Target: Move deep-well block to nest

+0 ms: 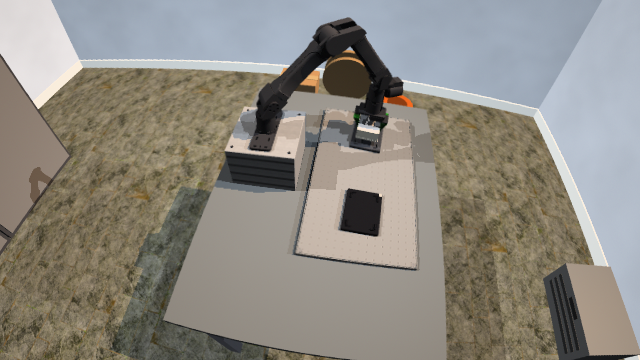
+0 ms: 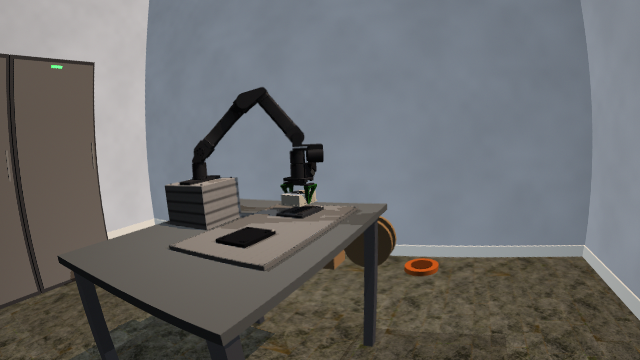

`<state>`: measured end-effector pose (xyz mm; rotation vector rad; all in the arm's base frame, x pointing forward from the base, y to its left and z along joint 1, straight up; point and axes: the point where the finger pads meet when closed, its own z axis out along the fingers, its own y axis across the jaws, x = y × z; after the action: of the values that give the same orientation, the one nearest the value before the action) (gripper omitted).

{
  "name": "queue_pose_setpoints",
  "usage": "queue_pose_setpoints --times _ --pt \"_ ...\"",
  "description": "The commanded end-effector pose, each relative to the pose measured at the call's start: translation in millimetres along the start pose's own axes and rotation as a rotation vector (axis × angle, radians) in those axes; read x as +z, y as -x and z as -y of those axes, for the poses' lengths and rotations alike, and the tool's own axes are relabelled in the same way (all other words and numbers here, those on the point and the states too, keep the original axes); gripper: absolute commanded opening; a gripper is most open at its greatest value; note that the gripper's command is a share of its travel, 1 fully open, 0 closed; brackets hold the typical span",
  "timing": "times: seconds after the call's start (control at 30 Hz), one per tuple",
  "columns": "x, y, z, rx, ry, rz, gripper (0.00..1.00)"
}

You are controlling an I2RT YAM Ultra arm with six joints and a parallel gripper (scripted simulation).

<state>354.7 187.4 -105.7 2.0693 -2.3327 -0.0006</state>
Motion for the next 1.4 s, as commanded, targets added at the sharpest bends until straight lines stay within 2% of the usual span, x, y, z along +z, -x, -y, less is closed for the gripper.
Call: queue_pose_setpoints --times 0.0,0.33,1.37 --pt "-2.7 4.6 7.1 0.001 -0.027 0.020 0.00" --pt "10.7 4.9 7.4 0.001 -0.027 0.020 0.00" --pt "13.2 4.2 6.4 0.001 -0.027 0.020 0.00"
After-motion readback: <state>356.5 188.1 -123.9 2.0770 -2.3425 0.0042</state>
